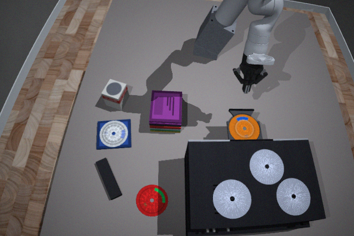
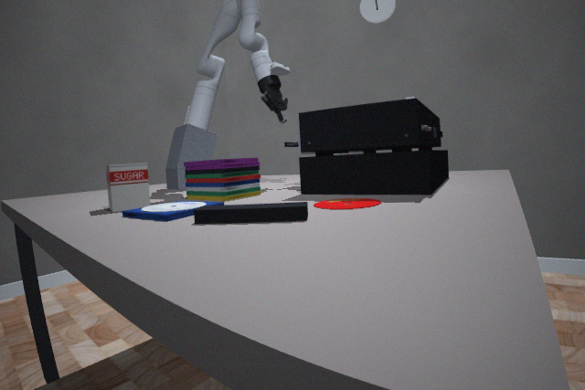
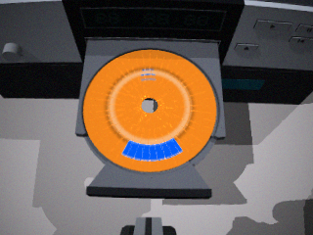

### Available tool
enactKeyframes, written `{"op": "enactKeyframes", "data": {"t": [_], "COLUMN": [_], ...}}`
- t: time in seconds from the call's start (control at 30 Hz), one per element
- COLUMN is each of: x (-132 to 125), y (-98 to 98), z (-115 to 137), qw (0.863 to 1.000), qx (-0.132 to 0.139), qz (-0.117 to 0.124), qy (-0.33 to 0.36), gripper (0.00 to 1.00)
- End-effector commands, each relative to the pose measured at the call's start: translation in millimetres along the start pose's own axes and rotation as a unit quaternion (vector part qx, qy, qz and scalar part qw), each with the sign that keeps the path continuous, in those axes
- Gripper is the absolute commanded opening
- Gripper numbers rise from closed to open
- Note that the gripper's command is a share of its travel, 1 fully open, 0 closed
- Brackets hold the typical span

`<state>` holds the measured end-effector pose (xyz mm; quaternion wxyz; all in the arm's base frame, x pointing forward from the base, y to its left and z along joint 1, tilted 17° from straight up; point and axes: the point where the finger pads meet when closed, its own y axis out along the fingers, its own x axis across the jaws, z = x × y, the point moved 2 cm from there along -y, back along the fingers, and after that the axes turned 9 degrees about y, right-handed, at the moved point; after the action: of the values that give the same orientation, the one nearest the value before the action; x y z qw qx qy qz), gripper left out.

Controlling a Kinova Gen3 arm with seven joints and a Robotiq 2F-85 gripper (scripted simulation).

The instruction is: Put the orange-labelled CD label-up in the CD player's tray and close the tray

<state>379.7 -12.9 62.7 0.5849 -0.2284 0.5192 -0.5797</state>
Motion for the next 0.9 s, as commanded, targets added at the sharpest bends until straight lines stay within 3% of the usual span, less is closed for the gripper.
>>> {"op": "enactKeyframes", "data": {"t": [0.0, 0.53, 0.87], "x": [-0.3, -0.3, 0.2], "y": [-0.2, 0.4, 10.7], "z": [0.5, 0.2, -3.6], "qw": [1.000, 1.000, 1.000], "qx": [0.000, 0.000, 0.000], "qz": [0.000, 0.000, 0.000], "qy": [0.001, 0.003, 0.003], "gripper": [0.10, 0.10, 0.10]}}
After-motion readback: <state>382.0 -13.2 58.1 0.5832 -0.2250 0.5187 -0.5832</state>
